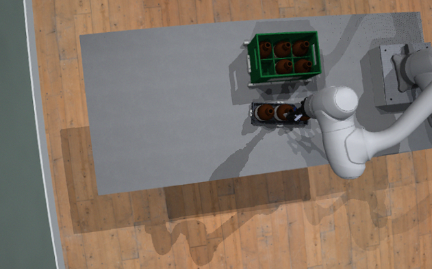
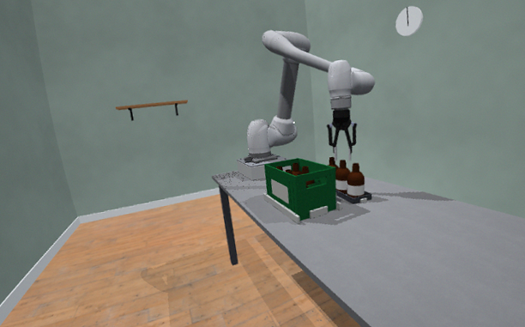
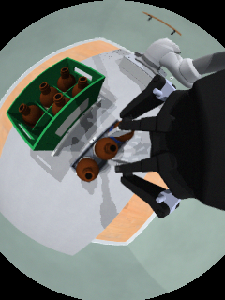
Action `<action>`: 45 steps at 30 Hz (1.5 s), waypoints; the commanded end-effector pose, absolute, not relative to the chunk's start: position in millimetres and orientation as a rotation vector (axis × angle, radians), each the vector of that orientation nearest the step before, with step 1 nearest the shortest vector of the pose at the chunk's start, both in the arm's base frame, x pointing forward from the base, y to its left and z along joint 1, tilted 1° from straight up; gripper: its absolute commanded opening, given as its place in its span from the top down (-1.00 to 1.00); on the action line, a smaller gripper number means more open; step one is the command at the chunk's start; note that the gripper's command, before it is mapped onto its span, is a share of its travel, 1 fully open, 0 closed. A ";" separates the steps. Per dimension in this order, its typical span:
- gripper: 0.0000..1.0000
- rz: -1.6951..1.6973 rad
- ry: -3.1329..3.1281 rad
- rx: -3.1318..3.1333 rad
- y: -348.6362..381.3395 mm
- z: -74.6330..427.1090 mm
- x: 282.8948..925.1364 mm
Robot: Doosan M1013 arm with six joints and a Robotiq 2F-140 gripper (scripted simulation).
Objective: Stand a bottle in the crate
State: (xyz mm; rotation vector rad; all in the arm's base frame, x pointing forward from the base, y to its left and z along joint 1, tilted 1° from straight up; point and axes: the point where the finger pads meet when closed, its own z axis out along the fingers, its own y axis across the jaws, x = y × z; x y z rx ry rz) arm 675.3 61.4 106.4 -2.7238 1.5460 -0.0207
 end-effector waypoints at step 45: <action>0.24 -0.021 1.546 -2.724 61.5 85.6 675.6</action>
